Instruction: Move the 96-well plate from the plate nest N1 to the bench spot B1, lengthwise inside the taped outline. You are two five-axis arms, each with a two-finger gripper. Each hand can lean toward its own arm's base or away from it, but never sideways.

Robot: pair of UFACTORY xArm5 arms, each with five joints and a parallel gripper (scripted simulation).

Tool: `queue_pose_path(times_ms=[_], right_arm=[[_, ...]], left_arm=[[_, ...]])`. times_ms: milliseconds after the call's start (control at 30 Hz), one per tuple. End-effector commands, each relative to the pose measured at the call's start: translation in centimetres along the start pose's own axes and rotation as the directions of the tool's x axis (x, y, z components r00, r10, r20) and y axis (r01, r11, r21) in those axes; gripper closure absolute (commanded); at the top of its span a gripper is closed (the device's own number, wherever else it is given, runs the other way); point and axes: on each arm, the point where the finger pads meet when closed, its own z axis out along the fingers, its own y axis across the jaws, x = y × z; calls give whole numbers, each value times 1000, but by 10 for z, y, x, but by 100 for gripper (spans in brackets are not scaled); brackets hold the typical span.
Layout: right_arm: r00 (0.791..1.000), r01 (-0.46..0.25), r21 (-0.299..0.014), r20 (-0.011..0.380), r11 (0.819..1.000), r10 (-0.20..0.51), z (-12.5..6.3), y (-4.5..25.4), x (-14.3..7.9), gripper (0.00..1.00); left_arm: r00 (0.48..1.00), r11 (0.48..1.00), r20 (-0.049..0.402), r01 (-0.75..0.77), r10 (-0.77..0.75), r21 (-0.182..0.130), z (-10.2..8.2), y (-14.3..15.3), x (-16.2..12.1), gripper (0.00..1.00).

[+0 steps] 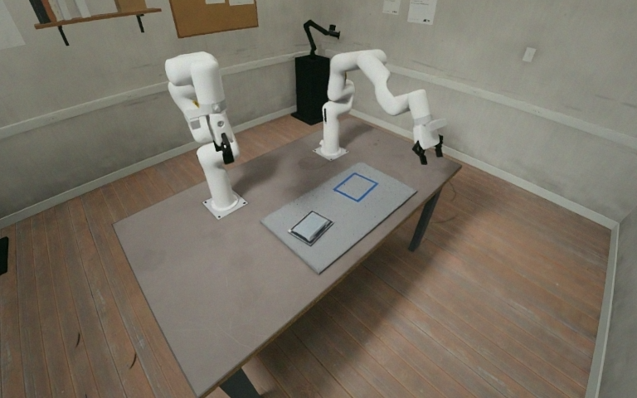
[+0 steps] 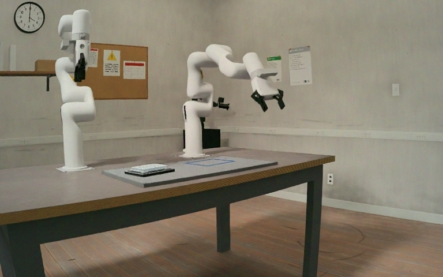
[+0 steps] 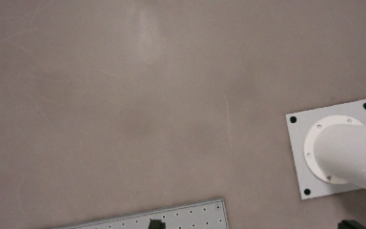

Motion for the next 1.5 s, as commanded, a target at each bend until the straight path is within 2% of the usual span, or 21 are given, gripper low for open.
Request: queue_pose_path(times_ms=[0, 33, 267, 333, 467, 700, 767, 833, 900, 967, 1200, 1267, 1400, 1467], right_arm=[[1000, 0, 3, 0, 1000, 0, -1, 0, 0, 0], [1000, 0, 3, 0, 1000, 0, -1, 0, 0, 0], [1000, 0, 3, 0, 1000, 0, -1, 0, 0, 0], [1000, 0, 3, 0, 1000, 0, -1, 0, 0, 0], [1000, 0, 3, 0, 1000, 0, -1, 0, 0, 0], [1000, 0, 3, 0, 1000, 0, -1, 0, 0, 0], [1000, 0, 3, 0, 1000, 0, -1, 0, 0, 0], [1000, 0, 3, 0, 1000, 0, -1, 0, 0, 0], [1000, 0, 3, 0, 1000, 0, -1, 0, 0, 0], [1000, 0, 3, 0, 1000, 0, -1, 0, 0, 0], [1000, 0, 3, 0, 1000, 0, -1, 0, 0, 0], [1000, 0, 3, 0, 1000, 0, -1, 0, 0, 0], [1000, 0, 3, 0, 1000, 0, -1, 0, 0, 0], [1000, 0, 3, 0, 1000, 0, -1, 0, 0, 0]], left_arm=[[996, 996, 27, -79, 80, -48, 4, 19, 7, 0], [995, 994, 34, -96, 98, -58, 5, 24, 8, 0], [995, 994, 34, -96, 98, -58, 14, 57, 15, 0], [995, 994, 34, -96, 98, -58, 14, 57, 15, 0], [977, 974, 68, -194, 202, -114, 18, 77, 17, 0], [977, 974, 68, -194, 202, -115, 24, 111, 21, 0], [977, 974, 68, -194, 202, -115, 25, 113, 21, 0], [962, 958, 84, -246, 259, -145, 26, 123, 21, 0], [962, 958, 84, -246, 259, -145, 26, 123, 21, 0], [947, 942, 96, -288, 307, -171, 28, 133, 21, 0], [947, 942, 96, -288, 307, -171, 33, 168, 22, 0], [947, 942, 96, -288, 307, -171, 33, 169, 22, 0], [904, 897, 117, -379, 411, -226, 35, 189, 20, 0], [904, 897, 117, -379, 411, -226, 35, 189, 20, 0]])
